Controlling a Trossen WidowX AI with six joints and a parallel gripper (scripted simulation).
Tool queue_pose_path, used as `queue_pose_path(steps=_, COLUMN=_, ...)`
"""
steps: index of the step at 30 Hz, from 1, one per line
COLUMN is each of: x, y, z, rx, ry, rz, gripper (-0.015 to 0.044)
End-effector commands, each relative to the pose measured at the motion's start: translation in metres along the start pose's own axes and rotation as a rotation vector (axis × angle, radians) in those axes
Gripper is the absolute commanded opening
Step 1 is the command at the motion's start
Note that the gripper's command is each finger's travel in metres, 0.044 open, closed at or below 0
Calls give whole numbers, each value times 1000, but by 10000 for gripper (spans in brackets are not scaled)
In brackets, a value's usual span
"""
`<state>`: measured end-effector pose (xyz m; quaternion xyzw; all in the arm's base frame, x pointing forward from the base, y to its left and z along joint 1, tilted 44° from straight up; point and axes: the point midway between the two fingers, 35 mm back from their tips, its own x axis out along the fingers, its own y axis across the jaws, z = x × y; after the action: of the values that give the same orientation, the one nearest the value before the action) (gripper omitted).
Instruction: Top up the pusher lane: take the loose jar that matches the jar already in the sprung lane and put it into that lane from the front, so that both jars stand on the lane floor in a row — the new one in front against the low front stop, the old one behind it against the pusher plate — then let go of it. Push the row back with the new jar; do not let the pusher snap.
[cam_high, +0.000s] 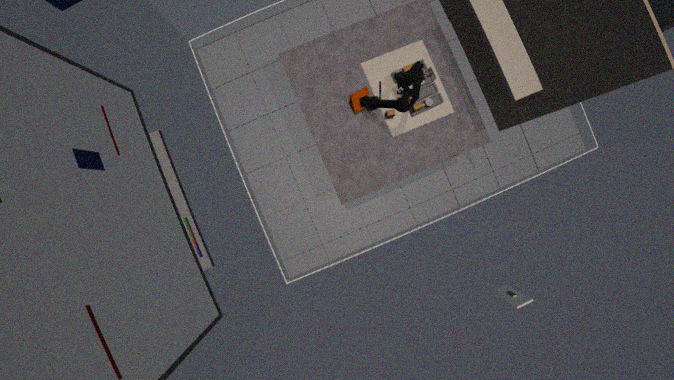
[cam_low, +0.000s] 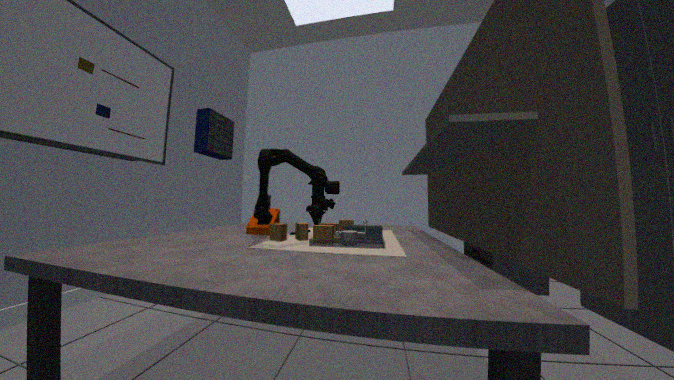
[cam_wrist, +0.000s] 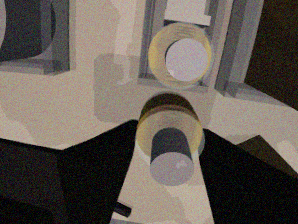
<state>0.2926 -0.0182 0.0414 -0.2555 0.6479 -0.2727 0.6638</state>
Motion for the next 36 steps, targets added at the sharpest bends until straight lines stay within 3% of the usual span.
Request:
queue_pose_path(steps=1, x=1, y=-1, z=2, rx=-3, ry=-2, rz=-5, gripper=0)
queue_pose_path(steps=36, x=1, y=-1, z=16, rx=-3, ry=-3, rz=-5, gripper=0)
